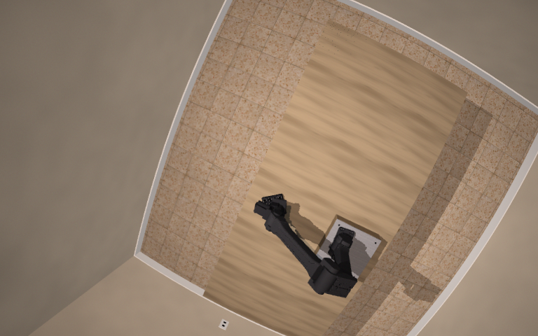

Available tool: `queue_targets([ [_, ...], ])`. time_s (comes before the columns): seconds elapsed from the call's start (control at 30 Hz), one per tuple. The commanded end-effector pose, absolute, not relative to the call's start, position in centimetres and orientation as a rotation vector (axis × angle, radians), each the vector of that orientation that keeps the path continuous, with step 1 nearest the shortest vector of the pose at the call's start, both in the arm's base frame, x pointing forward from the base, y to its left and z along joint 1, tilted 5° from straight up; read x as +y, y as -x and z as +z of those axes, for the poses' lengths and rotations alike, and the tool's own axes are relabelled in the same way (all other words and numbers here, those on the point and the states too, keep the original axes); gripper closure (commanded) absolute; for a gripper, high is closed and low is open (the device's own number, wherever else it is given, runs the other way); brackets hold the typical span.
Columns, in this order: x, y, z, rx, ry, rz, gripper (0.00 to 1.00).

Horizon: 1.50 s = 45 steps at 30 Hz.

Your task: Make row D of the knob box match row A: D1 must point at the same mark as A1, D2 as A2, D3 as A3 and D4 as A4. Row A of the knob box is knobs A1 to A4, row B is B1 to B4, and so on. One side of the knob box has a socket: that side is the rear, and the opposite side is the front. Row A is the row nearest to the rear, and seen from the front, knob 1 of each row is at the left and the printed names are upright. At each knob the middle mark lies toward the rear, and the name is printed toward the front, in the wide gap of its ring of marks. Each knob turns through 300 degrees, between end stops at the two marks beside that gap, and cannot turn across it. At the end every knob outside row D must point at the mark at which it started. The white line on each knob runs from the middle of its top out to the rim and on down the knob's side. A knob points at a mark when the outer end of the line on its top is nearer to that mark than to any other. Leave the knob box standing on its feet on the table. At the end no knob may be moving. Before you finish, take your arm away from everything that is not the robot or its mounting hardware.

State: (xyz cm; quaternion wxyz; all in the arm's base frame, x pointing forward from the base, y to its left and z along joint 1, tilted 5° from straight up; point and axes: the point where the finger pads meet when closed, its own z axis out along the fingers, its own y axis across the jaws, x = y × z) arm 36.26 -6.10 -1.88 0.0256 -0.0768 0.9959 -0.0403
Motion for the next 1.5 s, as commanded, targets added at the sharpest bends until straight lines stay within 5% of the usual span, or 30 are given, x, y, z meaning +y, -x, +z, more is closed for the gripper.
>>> queue_targets([
  [0.0,-5.53,-36.32,-2.45,3.059,0.447,-0.105,0.91],
  [1.47,-5.28,-36.34,-2.46,2.959,0.932,-0.112,0.91],
])
